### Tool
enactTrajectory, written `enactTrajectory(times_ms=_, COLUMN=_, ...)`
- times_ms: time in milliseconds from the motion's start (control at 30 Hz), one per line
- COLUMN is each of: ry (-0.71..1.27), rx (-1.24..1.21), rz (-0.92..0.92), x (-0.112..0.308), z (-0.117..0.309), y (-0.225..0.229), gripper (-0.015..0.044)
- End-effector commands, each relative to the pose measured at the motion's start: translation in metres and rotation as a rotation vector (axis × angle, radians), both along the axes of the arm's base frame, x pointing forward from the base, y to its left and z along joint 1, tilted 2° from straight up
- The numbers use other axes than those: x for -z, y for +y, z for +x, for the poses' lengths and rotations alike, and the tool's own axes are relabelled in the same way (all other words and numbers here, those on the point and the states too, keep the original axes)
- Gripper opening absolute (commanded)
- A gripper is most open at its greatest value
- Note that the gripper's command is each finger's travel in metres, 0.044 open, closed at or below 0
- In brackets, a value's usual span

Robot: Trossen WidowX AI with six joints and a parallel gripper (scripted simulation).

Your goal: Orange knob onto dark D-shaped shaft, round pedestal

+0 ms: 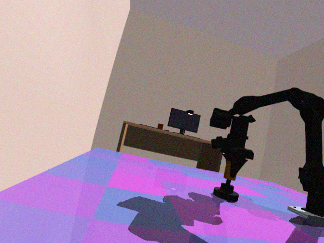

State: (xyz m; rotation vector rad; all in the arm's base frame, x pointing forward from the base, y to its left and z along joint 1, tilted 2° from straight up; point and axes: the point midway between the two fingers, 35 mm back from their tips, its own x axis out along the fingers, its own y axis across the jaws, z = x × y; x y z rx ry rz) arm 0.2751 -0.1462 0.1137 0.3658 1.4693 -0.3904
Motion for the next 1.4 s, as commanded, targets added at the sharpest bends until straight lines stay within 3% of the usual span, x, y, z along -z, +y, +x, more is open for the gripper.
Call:
enactTrajectory(times_ms=0, ry=-0.004, rx=0.090, rz=0.004, x=-0.0013, z=0.0008, y=-0.0005, gripper=0.0000)
enactTrajectory(times_ms=100, ry=-0.006, rx=0.174, rz=0.010, x=0.0002, z=0.0023, y=-0.0014, gripper=0.0000)
enactTrajectory(times_ms=1167, ry=-0.006, rx=0.174, rz=0.010, x=-0.0018, z=0.0012, y=-0.0010, gripper=0.0000)
enactTrajectory(times_ms=1367, ry=-0.012, rx=0.342, rz=0.020, x=-0.0005, z=0.0019, y=-0.0012, gripper=0.0000)
